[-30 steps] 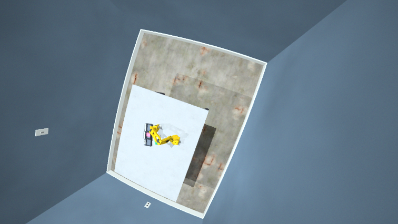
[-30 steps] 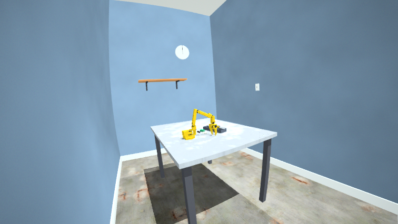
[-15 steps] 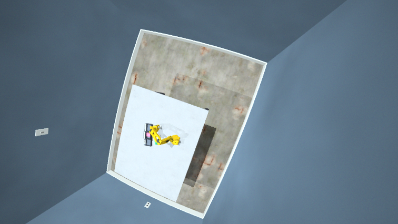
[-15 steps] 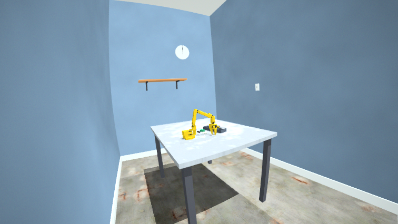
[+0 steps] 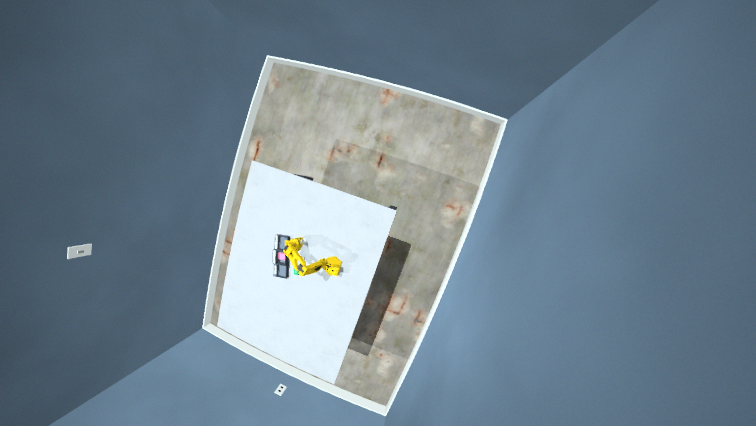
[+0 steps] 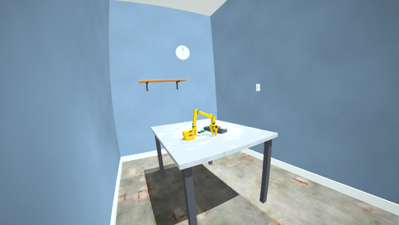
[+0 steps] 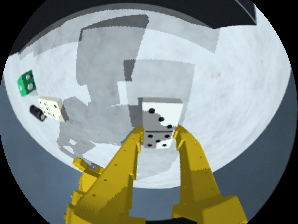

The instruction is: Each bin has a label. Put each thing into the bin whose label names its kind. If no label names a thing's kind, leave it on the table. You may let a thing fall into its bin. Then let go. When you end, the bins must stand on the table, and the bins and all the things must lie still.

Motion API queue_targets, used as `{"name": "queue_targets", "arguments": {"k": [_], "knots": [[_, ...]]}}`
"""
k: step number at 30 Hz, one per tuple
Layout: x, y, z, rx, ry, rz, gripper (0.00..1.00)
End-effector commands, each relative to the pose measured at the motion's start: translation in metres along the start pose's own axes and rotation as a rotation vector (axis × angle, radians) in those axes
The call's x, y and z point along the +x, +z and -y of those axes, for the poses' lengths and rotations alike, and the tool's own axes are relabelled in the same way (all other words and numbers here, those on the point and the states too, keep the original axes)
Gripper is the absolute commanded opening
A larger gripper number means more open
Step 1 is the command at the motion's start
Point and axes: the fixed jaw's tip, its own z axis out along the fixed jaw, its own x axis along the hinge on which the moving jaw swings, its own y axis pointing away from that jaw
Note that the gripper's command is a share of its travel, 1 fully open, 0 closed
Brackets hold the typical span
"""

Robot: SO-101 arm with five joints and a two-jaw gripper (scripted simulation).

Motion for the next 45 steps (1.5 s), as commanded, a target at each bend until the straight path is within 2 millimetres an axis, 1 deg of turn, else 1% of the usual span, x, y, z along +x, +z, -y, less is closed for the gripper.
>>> {"name": "queue_targets", "arguments": {"k": [1, 20, 24, 29, 31, 38, 45], "knots": [[-0.002, -0.003, 0.003, 0.016, 0.000, 0.020, 0.00], [-0.002, -0.006, 0.003, 0.016, 0.000, 0.020, 0.00], [-0.002, -0.012, 0.004, 0.016, 0.000, 0.020, 0.00], [-0.003, -0.025, 0.006, 0.016, 0.000, 0.020, 0.00], [-0.003, -0.025, 0.006, 0.016, 0.000, 0.020, 0.00], [-0.002, -0.043, 0.007, 0.016, 0.000, 0.020, 0.00], [-0.001, -0.049, 0.006, 0.016, 0.000, 0.020, 0.00]]}}
